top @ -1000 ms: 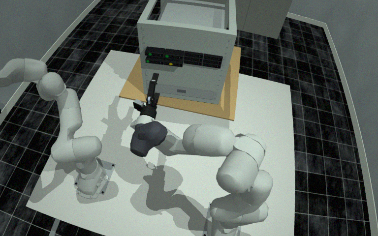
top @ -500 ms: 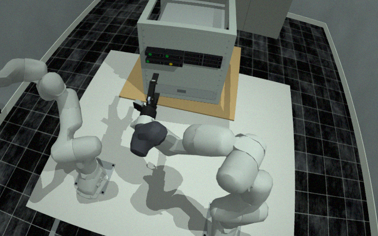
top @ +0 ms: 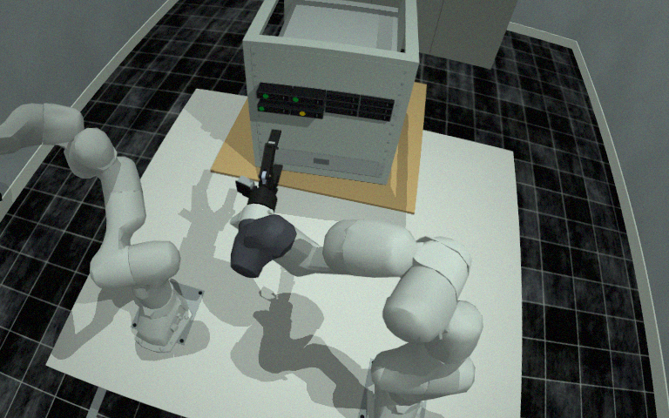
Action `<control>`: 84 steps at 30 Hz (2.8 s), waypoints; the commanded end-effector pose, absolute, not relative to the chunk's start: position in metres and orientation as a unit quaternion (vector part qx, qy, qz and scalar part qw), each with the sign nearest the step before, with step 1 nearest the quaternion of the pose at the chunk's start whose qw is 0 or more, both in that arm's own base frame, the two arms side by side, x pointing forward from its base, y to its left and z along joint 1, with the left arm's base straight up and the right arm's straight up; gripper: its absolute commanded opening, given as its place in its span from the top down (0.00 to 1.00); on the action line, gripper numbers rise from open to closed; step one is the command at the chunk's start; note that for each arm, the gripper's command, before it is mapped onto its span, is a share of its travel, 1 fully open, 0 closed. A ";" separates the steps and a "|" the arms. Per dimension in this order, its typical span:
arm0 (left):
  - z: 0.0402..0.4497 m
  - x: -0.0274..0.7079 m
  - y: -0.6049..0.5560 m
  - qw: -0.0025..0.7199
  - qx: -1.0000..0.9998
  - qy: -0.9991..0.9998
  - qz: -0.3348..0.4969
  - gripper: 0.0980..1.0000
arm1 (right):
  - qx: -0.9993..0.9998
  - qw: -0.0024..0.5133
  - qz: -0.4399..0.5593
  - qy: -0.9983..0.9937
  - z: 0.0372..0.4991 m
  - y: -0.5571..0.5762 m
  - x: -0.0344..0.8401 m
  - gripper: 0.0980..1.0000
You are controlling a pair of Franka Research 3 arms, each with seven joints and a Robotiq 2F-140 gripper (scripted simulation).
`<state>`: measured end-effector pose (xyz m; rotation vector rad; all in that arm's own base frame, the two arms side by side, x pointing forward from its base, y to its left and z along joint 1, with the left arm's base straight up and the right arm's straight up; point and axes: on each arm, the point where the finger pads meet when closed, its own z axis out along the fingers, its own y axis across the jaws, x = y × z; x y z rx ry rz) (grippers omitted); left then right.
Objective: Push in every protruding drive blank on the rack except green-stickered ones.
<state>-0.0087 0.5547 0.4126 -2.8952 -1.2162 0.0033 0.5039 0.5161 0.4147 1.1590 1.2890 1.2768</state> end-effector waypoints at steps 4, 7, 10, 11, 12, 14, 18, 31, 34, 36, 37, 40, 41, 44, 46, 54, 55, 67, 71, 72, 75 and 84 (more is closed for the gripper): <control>0.413 -0.008 0.554 0.000 -0.921 -0.390 0.000 0.00 | 0.474 0.474 0.525 0.525 0.417 0.517 0.503 0.00; 0.413 -0.008 0.554 0.000 -0.921 -0.390 0.000 0.00 | 0.474 0.474 0.525 0.525 0.417 0.517 0.503 0.00; 0.413 -0.008 0.554 0.000 -0.921 -0.390 0.000 0.00 | 0.474 0.474 0.525 0.525 0.417 0.517 0.504 0.00; 0.413 -0.008 0.554 0.000 -0.921 -0.390 0.000 0.00 | 0.474 0.474 0.525 0.525 0.417 0.517 0.505 0.00; 0.413 -0.008 0.554 0.000 -0.921 -0.390 0.000 0.00 | 0.474 0.474 0.525 0.525 0.417 0.517 0.506 0.00; 0.413 -0.008 0.554 0.000 -0.921 -0.390 0.000 0.00 | 0.474 0.474 0.525 0.525 0.417 0.516 0.510 0.00; 0.413 -0.008 0.554 0.000 -0.921 -0.390 0.000 0.00 | 0.474 0.474 0.525 0.525 0.418 0.513 0.524 0.00; 0.413 -0.008 0.554 0.000 -0.921 -0.390 0.000 0.00 | 0.474 0.474 0.525 0.525 0.423 0.501 0.588 0.00; 0.413 -0.008 0.554 0.000 -0.921 -0.390 0.000 0.00 | 0.474 0.474 0.525 0.525 0.424 0.498 0.603 0.00; 0.413 -0.008 0.554 0.000 -0.921 -0.390 0.000 0.00 | 0.474 0.474 0.525 0.525 0.424 0.496 0.611 0.00; 0.413 -0.008 0.554 0.000 -0.921 -0.390 0.000 0.00 | 0.474 0.474 0.525 0.525 0.424 0.496 0.611 0.00; 0.413 -0.008 0.554 0.000 -0.921 -0.390 0.000 0.00 | 0.474 0.474 0.525 0.525 0.425 0.495 0.618 0.00; 0.413 -0.008 0.554 0.000 -0.921 -0.390 0.000 0.00 | 0.474 0.474 0.525 0.525 0.425 0.495 0.621 0.00; 0.413 -0.008 0.554 0.000 -0.921 -0.390 0.000 0.00 | 0.474 0.474 0.525 0.525 0.425 0.493 0.627 0.00; 0.413 -0.008 0.554 0.000 -0.921 -0.390 0.000 0.00 | 0.474 0.474 0.525 0.525 0.425 0.493 0.630 0.00; 0.413 -0.008 0.554 0.000 -0.921 -0.390 0.000 0.00 | 0.474 0.474 0.525 0.525 0.425 0.493 0.631 0.00; 0.413 -0.008 0.554 0.000 -0.921 -0.390 0.000 0.00 | 0.474 0.474 0.525 0.525 0.425 0.493 0.631 0.00; 0.413 -0.008 0.554 0.000 -0.921 -0.390 0.000 0.00 | 0.474 0.474 0.525 0.525 0.425 0.493 0.631 0.00; 0.413 -0.008 0.554 0.000 -0.921 -0.390 0.000 0.00 | 0.474 0.474 0.525 0.525 0.425 0.493 0.631 0.00; 0.413 -0.008 0.554 0.000 -0.921 -0.390 0.000 0.00 | 0.474 0.474 0.525 0.525 0.425 0.493 0.631 0.00; 0.413 -0.008 0.554 0.000 -0.921 -0.390 0.000 0.00 | 0.474 0.474 0.525 0.525 0.425 0.493 0.631 0.00; 0.413 -0.008 0.554 0.000 -0.921 -0.390 0.000 0.00 | 0.474 0.474 0.525 0.525 0.425 0.493 0.631 0.00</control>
